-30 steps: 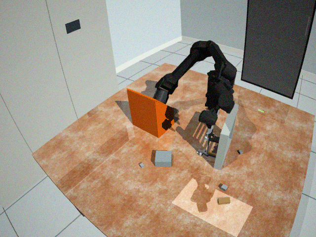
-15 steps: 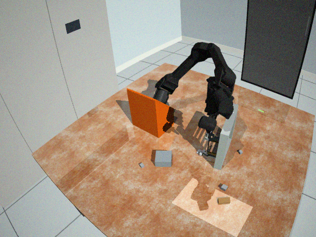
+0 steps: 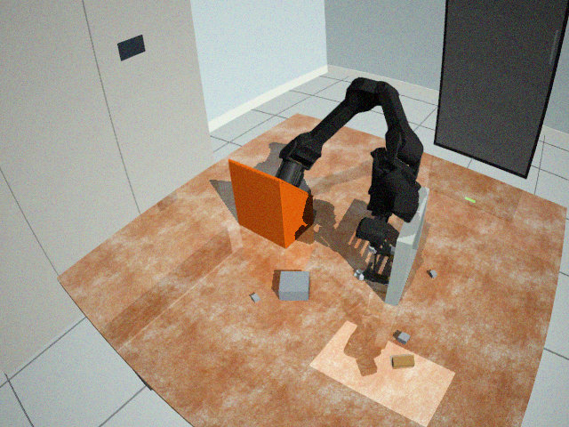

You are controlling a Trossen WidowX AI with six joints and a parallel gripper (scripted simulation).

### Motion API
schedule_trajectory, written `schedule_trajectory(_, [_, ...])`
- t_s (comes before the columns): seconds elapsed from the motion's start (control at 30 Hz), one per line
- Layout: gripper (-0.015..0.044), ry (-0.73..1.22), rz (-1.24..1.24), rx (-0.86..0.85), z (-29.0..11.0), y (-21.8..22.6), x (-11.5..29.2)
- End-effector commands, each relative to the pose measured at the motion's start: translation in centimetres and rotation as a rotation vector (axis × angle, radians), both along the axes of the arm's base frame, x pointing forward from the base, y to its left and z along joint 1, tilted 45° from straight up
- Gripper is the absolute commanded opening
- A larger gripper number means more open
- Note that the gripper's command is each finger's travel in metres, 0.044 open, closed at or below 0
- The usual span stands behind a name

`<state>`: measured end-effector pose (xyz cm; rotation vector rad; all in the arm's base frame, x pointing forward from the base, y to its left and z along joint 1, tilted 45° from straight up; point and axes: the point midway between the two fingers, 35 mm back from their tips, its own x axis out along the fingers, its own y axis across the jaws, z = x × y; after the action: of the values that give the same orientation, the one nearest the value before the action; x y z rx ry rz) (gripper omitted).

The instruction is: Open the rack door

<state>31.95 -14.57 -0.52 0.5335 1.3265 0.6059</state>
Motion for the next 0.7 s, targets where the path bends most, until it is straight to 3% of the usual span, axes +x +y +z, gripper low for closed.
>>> schedule_trajectory(0.0, [0.0231,0.000,-0.004,0.005,-0.08,0.34,0.00])
schedule_trajectory(0.17, [0.0100,0.000,-0.004,0.005,-0.08,0.34,0.00])
schedule_trajectory(0.67, [0.0012,0.000,-0.004,0.005,-0.08,0.34,0.00])
